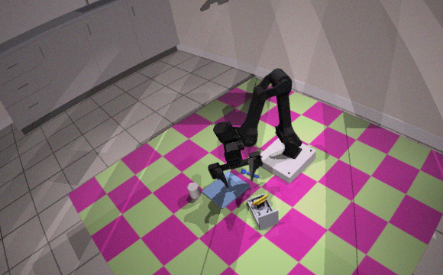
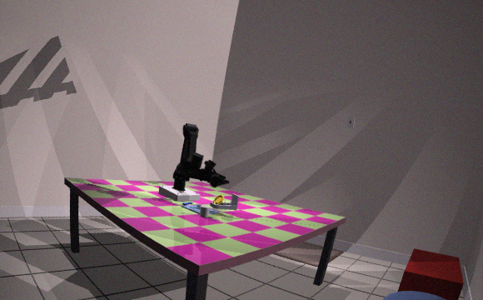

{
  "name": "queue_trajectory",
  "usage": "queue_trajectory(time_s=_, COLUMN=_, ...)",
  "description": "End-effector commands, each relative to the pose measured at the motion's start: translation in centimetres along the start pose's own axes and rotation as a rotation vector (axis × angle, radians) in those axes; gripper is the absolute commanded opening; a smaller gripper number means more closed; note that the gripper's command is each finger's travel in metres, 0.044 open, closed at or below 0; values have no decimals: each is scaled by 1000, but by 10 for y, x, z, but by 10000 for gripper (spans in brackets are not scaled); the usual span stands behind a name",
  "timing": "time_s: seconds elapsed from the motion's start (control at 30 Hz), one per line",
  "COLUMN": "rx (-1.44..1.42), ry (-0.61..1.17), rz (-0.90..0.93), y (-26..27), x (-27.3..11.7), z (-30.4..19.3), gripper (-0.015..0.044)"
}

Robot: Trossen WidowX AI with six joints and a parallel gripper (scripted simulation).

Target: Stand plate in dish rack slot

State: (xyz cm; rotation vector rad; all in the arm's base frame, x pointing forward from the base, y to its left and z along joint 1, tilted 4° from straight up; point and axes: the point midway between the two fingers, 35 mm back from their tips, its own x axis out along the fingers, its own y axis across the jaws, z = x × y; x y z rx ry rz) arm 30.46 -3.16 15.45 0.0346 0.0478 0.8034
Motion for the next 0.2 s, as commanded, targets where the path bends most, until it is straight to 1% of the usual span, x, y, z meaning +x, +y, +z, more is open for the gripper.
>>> queue_trajectory(time_s=0.0, rx=48, ry=29, rz=-83, y=-21, x=3, z=10, gripper=400)
queue_trajectory(time_s=0.17, rx=138, ry=81, rz=-181, y=-43, x=4, z=17, gripper=400)
